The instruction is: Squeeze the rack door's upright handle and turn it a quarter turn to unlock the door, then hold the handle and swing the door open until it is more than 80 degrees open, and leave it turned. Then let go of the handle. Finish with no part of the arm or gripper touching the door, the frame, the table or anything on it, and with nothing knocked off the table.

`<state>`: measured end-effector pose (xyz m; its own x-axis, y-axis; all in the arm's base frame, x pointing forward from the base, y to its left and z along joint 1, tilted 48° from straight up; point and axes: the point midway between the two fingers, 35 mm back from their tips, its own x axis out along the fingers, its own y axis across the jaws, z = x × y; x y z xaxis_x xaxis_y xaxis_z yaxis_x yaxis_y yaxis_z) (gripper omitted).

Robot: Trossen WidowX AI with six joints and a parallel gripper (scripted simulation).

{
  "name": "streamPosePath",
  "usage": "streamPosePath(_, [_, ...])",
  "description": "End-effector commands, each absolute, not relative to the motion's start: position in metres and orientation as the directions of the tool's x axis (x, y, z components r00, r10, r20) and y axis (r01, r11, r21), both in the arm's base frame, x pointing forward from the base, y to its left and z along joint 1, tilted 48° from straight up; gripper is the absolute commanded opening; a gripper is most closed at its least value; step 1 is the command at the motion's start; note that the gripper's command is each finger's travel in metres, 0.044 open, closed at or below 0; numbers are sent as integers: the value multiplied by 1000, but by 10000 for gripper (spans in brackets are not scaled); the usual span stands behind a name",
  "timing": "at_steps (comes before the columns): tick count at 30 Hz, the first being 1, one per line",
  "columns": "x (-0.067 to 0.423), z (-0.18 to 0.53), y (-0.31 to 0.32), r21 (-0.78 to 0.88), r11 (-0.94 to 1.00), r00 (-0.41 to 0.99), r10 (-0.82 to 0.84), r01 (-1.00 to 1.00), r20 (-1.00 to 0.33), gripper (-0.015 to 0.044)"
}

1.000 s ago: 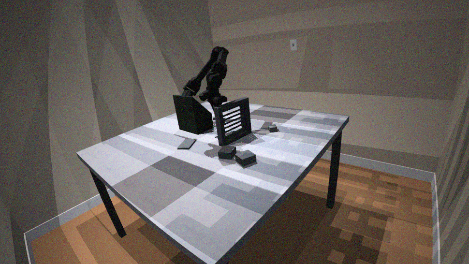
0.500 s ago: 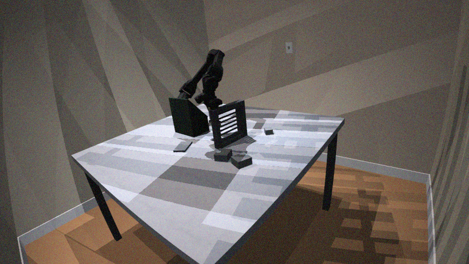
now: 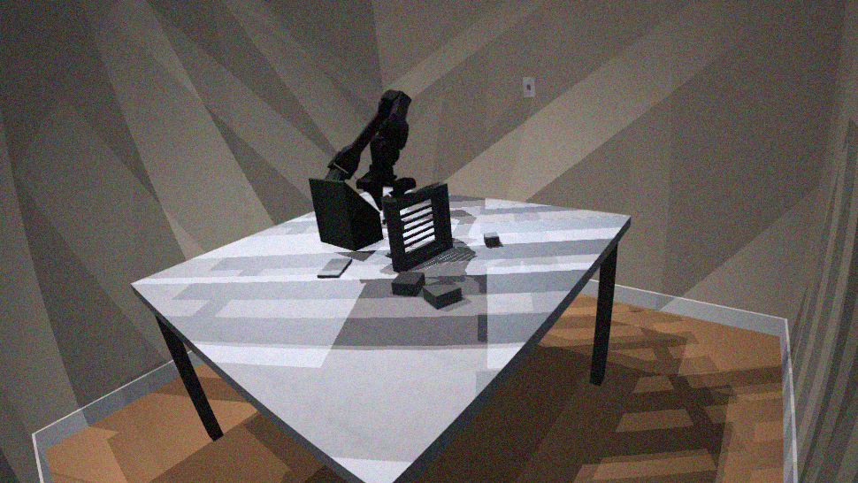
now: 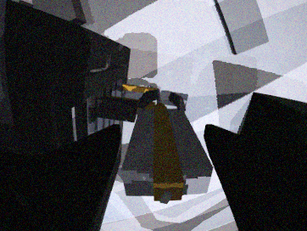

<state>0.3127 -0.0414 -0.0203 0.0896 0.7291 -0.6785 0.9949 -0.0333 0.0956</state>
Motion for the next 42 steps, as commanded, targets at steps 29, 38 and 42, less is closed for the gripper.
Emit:
streamPosePath(29, [313,-20,-41,732,681,92,731,-30,-677,285])
streamPosePath(38, [313,-20,-41,624,634,92,731,-456,-676,285])
streamPosePath(42, [313,-20,-41,535,572,91,731,-622,-676,285])
